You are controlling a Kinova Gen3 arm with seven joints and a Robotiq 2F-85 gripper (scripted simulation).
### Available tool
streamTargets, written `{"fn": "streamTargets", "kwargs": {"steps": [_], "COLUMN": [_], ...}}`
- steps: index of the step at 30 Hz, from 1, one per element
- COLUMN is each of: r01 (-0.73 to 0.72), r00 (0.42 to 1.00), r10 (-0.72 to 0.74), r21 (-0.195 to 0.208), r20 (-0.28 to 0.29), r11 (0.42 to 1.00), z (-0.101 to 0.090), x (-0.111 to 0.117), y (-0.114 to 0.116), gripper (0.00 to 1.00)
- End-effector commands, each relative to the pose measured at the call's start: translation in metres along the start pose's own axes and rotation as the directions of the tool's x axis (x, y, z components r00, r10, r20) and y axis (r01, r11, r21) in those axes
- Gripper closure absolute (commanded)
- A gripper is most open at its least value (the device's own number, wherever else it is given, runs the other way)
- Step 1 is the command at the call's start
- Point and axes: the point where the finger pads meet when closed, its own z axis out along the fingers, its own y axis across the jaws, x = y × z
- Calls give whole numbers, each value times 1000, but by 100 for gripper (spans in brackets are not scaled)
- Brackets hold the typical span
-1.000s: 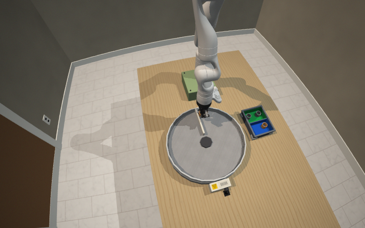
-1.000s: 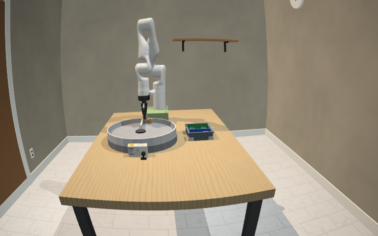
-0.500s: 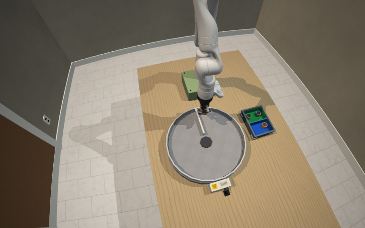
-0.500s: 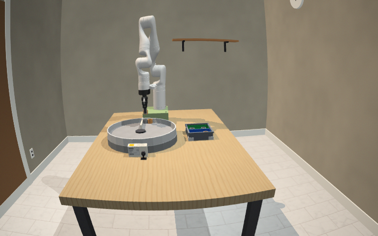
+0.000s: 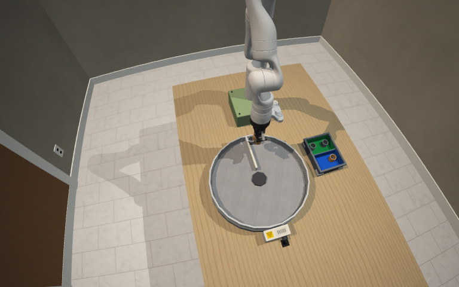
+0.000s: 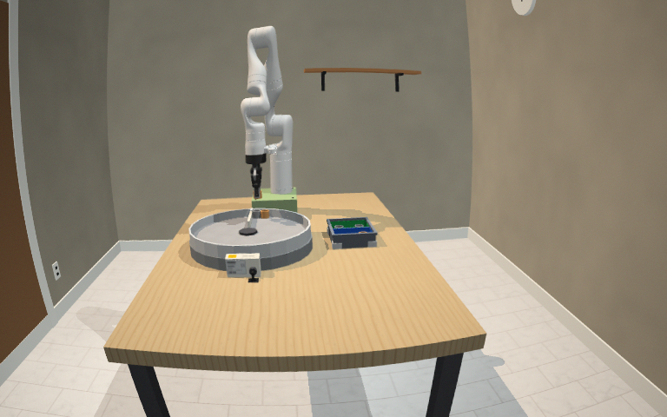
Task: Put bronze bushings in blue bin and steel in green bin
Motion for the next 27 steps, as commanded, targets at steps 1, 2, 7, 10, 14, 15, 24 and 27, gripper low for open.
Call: {"fn": "streamTargets", "kwargs": {"steps": [1,2,7,10,14,15,24,27], "r01": [35,35,35,35,35,35,34,34], "r00": [999,999,999,999,999,999,999,999], "r10": [-35,-35,-35,-35,-35,-35,-34,-34], "r21": [-3,-3,-3,-3,-3,-3,-3,-3], "r20": [1,1,2,2,2,2,2,2], "r11": [999,999,999,999,999,999,999,999], "z": [0,0,0,0,0,0,0,0], "x": [31,41,61,81,91,91,151,171], "y": [14,18,27,36,40,40,66,75], "gripper": [100,100,100,100,100,100,100,100]}}
